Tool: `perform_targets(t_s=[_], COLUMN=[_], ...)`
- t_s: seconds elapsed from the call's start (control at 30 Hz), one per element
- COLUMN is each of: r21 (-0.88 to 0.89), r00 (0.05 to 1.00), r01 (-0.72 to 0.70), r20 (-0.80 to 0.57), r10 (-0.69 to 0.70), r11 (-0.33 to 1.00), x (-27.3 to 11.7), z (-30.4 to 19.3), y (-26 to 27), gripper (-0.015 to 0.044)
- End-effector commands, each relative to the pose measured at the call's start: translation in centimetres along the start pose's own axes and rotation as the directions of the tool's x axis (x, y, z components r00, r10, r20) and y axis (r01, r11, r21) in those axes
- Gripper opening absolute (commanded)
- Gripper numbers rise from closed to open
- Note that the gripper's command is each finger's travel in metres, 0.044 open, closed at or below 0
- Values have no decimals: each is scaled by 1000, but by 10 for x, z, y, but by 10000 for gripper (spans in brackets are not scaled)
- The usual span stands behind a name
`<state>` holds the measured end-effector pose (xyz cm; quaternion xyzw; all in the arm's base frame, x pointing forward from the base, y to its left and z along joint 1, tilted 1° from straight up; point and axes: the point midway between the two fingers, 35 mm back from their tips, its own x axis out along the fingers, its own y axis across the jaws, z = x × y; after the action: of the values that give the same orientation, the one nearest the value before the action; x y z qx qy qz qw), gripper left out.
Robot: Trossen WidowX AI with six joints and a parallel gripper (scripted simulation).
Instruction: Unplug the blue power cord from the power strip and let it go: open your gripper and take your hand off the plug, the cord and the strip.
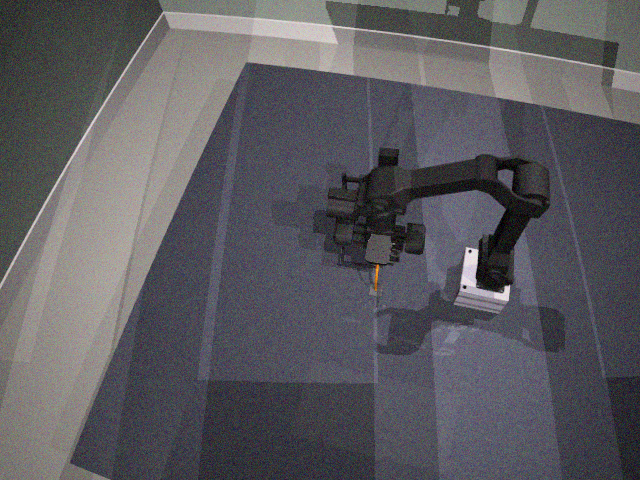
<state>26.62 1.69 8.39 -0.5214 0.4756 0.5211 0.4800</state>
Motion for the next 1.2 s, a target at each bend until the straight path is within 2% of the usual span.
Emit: perform_targets(t_s=[0.0,0.13,0.27,0.53,1.17], r21=[-5,-5,0,0,-2], r00=[1000,1000,1000,1000,1000], r01=[-5,-5,-4,-4,-4], r20=[-1,-1,0,0,2], r10=[5,5,4,4,4], r11=[1000,1000,1000,1000,1000], x=[7,8,6,6,5], z=[0,0,0,0,27], y=[1,1,1,1,-1], gripper=[160,160,55,2,0])
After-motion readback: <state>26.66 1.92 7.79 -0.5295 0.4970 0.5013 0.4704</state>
